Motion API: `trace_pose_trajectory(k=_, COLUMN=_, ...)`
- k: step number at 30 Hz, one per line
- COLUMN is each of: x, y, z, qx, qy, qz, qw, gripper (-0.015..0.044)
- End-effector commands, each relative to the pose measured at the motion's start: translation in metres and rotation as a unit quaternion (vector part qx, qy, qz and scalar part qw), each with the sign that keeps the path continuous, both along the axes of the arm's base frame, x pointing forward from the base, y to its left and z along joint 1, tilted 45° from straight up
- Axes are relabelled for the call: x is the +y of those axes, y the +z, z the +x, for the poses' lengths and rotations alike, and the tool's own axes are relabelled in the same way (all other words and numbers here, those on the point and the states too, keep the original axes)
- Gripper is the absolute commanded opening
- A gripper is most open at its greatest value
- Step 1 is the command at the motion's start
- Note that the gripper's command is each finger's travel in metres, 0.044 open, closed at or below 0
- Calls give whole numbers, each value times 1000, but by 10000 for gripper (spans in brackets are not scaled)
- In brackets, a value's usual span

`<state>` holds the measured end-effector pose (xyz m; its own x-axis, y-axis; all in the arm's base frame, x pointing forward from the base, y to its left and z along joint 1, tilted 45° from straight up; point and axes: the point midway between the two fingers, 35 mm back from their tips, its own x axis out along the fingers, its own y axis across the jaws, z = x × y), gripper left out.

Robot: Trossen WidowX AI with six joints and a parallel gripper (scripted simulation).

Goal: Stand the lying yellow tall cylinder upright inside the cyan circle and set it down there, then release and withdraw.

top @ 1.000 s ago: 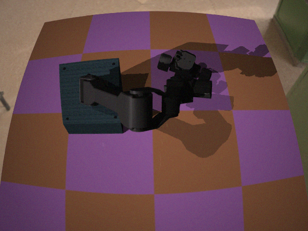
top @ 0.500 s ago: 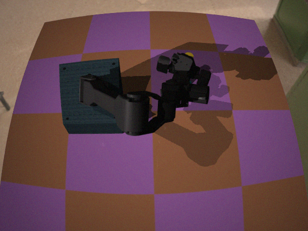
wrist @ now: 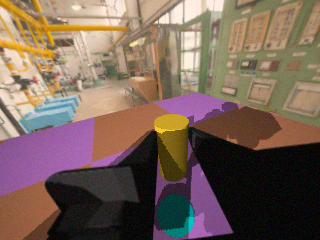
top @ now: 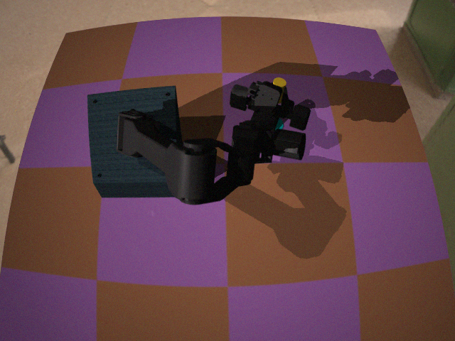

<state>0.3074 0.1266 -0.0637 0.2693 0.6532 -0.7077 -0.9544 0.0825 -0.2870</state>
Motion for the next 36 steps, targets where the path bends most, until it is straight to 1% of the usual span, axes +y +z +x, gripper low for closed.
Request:
trace_pose_trajectory(k=1, x=1, y=2, z=-1, qx=-5, qy=4, qz=5, qw=1000, gripper=105)
trace_pose_trajectory(k=15, x=-2, y=0, z=0, qx=-4, qy=2, qz=4, qw=1000, gripper=105)
trace_pose_trajectory(k=27, x=-38, y=-36, z=8, qx=10, qy=-12, qz=-4, qw=1000, gripper=105)
trace_pose_trajectory(k=36, x=-58, y=-57, z=12, qx=0, qy=0, qz=1, qw=1000, gripper=105)
